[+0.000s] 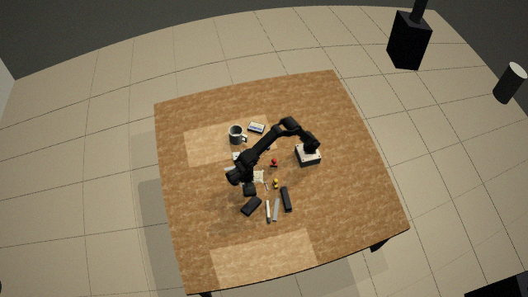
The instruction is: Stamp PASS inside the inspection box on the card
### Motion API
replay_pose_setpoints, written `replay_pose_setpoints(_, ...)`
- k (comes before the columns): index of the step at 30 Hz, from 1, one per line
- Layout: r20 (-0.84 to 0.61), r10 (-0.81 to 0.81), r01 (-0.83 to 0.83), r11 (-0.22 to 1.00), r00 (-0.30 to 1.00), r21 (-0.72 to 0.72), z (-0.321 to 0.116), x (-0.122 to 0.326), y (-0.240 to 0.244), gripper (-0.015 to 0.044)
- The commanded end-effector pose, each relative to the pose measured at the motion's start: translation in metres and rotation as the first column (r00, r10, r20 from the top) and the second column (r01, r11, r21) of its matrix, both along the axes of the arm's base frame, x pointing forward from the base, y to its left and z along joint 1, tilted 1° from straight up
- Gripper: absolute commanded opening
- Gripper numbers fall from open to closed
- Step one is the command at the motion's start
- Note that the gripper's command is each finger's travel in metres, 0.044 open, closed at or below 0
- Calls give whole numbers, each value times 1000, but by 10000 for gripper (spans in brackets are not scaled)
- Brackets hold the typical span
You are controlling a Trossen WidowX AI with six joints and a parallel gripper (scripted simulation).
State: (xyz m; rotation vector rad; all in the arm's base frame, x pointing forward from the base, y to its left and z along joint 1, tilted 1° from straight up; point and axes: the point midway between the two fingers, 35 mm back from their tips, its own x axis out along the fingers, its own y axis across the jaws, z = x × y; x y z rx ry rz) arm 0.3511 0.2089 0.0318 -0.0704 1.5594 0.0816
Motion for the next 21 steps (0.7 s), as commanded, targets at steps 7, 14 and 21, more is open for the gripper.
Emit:
replay_pose_setpoints(7,-1,-5,5,1000,1000,2,-17,-1,0,0)
replay_pose_setpoints(14,-1,-5,5,1000,1000,2,-28,-2,0,0)
replay_pose_setpoints(21,-1,0,0,1000,1000,-1,-30,-1,-1,52)
